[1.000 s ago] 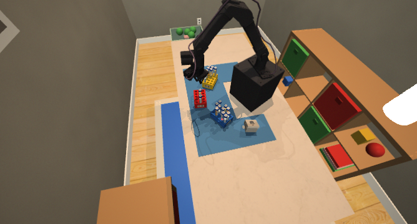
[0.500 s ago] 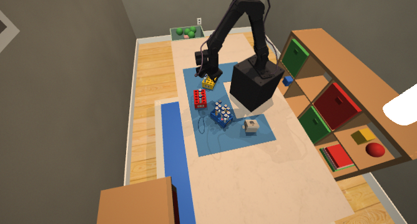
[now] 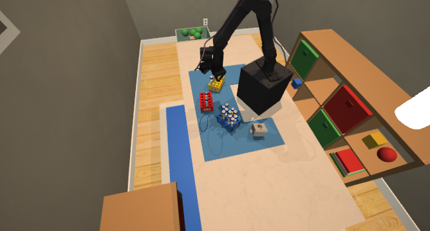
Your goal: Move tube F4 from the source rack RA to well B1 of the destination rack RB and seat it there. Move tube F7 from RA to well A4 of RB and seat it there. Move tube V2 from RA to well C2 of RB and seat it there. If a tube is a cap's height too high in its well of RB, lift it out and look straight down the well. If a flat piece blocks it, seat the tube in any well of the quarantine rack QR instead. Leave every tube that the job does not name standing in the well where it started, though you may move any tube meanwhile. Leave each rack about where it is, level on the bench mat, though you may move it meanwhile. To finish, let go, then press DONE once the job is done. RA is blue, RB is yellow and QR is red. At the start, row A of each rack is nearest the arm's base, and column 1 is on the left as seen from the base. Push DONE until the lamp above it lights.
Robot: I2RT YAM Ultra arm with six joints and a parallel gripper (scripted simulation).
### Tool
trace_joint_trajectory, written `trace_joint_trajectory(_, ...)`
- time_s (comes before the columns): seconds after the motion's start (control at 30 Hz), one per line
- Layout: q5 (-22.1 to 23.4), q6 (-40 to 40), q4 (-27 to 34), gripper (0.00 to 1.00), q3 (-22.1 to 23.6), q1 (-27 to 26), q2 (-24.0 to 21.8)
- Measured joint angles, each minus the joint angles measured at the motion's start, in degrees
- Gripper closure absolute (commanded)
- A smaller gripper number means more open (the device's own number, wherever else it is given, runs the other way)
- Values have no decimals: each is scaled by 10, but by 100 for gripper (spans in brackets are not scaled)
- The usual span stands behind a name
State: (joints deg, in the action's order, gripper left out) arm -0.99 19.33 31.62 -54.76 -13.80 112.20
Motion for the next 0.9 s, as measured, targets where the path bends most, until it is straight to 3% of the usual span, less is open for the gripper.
trace_joint_trajectory(0.27,0,68,3,70,-35,-80,24)
trace_joint_trajectory(0.9,1,190,33,70,-125,-193,76)
